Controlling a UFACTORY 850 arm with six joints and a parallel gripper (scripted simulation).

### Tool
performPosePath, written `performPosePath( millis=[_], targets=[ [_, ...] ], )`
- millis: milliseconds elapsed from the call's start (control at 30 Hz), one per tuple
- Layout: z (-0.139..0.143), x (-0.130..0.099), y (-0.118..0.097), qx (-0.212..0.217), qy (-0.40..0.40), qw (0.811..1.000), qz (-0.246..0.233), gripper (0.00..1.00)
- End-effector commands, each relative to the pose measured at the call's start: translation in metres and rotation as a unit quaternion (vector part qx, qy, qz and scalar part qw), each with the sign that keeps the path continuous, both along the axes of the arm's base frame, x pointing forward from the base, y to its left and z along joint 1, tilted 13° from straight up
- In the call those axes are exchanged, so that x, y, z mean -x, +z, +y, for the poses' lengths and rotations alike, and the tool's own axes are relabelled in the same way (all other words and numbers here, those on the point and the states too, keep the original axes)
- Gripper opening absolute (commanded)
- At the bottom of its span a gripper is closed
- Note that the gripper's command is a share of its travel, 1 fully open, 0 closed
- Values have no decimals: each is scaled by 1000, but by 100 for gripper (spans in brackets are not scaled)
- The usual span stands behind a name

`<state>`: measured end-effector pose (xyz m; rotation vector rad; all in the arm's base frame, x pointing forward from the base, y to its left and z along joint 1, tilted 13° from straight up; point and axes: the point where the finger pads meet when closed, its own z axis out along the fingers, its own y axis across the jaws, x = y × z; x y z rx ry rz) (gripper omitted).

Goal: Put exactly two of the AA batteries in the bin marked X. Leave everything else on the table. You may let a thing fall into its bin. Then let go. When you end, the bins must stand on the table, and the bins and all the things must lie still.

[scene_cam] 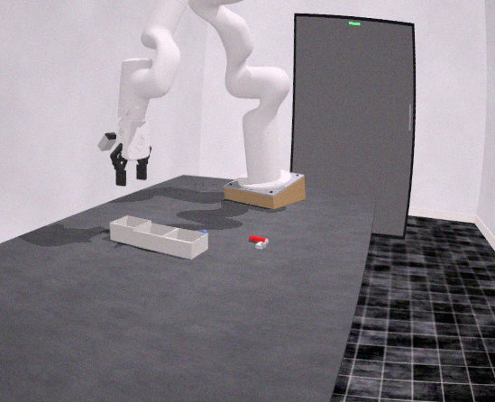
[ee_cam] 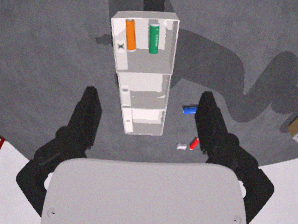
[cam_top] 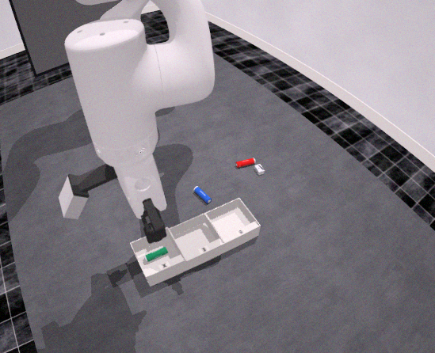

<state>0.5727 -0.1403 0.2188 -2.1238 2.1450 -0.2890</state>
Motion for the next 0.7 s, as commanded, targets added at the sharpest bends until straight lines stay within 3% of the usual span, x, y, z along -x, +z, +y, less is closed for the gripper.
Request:
performPosePath(
  millis=[0, 433, 667],
  targets=[
    [0, 2, 10, 0, 0, 1000, -1, 100],
    [3, 12, 61, 0, 0, 1000, -1, 100],
    [4, 13, 62, 0, 0, 1000, -1, 100]
  ],
)
